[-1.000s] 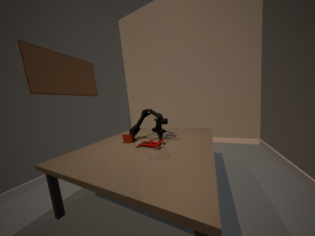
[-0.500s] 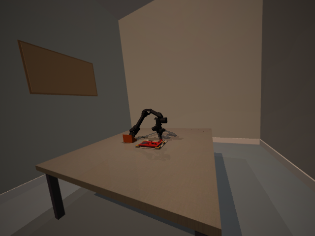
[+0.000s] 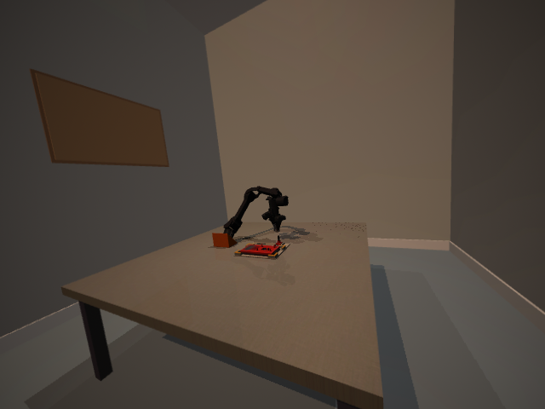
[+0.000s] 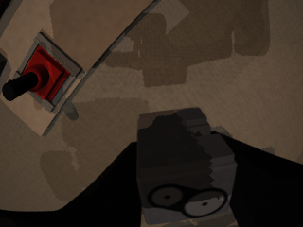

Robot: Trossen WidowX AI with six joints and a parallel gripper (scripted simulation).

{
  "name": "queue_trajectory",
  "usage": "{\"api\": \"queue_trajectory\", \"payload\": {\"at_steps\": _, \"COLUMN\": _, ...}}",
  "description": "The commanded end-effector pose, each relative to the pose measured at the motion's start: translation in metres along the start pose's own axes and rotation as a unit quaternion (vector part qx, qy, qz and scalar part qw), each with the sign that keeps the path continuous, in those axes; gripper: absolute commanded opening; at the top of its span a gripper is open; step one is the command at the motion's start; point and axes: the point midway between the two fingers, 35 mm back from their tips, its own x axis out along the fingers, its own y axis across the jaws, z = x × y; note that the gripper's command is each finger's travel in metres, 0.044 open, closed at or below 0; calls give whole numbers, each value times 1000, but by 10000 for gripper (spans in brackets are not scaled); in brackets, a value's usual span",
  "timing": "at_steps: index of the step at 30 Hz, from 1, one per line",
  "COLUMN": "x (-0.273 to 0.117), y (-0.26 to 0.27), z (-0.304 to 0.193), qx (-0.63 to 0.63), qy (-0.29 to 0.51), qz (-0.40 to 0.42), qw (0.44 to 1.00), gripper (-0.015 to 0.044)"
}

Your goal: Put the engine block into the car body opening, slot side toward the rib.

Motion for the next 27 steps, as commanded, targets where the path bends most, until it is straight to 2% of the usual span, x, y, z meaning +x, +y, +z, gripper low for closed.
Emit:
{"api": "queue_trajectory", "payload": {"at_steps": 1, "x": -14, "y": 1, "z": -1, "qx": 1, "qy": 1, "qz": 7, "qw": 1000, "gripper": 0}}
{"api": "queue_trajectory", "payload": {"at_steps": 19, "x": -72, "y": -5, "z": 2, "qx": 29, "qy": 10, "qz": 20, "qw": 999, "gripper": 0}}
{"api": "queue_trajectory", "payload": {"at_steps": 27, "x": -57, "y": -4, "z": 1, "qx": -7, "qy": -3, "qz": -3, "qw": 1000, "gripper": 0}}
